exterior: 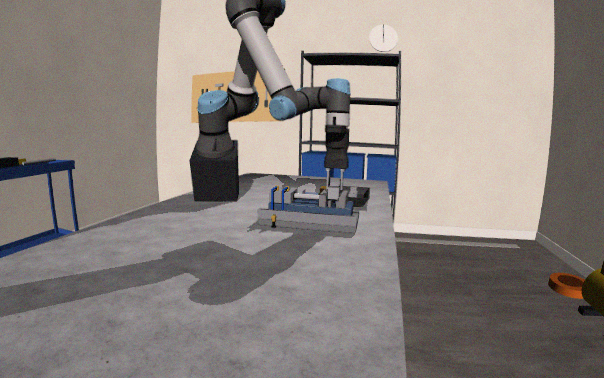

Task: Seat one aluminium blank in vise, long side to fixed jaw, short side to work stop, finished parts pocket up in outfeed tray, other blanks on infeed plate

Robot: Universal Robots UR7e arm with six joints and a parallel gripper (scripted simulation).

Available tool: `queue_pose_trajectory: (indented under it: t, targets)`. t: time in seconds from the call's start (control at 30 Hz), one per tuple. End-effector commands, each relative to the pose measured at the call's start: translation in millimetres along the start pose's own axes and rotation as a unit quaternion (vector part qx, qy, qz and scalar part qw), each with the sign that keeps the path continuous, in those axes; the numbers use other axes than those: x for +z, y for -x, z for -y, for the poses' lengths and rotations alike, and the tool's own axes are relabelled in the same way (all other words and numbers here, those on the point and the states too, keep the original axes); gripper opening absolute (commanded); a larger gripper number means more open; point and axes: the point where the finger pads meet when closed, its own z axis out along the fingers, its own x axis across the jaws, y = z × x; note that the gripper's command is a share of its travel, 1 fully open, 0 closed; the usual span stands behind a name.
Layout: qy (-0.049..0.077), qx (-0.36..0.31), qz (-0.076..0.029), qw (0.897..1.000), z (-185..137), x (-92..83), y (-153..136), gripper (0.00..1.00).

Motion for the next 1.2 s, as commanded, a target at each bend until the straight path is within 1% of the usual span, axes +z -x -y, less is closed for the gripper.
queue_pose_trajectory:
  t: [0.0, 1.17]
  targets:
    - [0.000, 0.000, 0.001, 1.000, -0.3, -0.5, 0.6, 0.00]
    - [0.000, 0.000, 0.001, 1.000, -4.4, -0.5, 2.1, 0.00]
